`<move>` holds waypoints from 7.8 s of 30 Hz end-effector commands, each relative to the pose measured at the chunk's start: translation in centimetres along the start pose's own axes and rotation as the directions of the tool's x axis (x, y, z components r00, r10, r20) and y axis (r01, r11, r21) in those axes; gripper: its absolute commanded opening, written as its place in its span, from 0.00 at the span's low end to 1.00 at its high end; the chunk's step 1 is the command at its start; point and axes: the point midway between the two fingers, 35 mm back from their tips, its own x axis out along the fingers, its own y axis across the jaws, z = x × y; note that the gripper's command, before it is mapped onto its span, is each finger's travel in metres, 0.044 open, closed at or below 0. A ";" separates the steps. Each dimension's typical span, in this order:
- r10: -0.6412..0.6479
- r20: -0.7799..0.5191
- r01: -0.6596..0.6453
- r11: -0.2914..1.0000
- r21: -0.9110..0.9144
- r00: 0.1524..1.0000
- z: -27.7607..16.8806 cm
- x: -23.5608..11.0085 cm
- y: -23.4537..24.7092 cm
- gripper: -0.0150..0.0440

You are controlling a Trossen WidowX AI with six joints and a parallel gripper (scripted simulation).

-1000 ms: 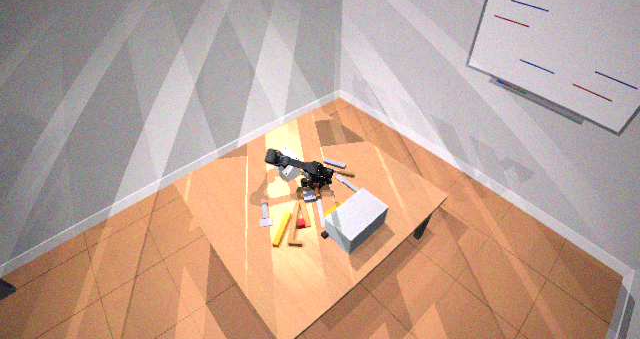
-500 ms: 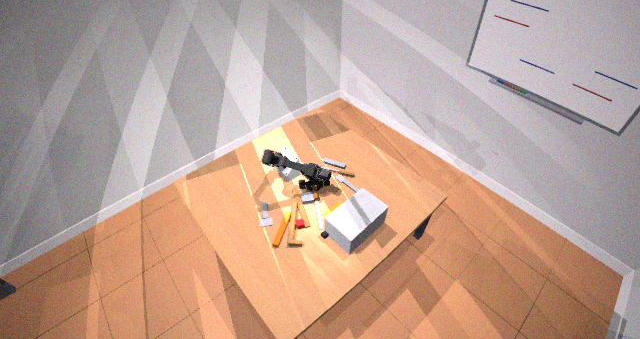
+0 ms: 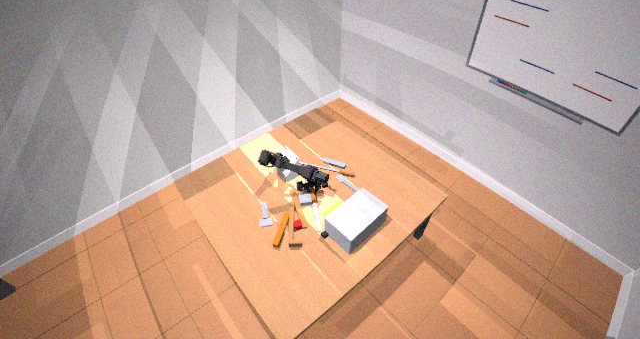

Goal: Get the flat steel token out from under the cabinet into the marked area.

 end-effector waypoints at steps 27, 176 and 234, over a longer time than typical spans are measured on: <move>0.006 -0.005 -0.006 1.000 0.008 1.000 -1.9 0.0 3.0 0.25; 0.010 -0.006 -0.010 1.000 0.007 1.000 -3.5 -0.1 11.1 0.25; 0.010 -0.006 -0.010 1.000 0.007 1.000 -4.0 -0.1 11.8 0.25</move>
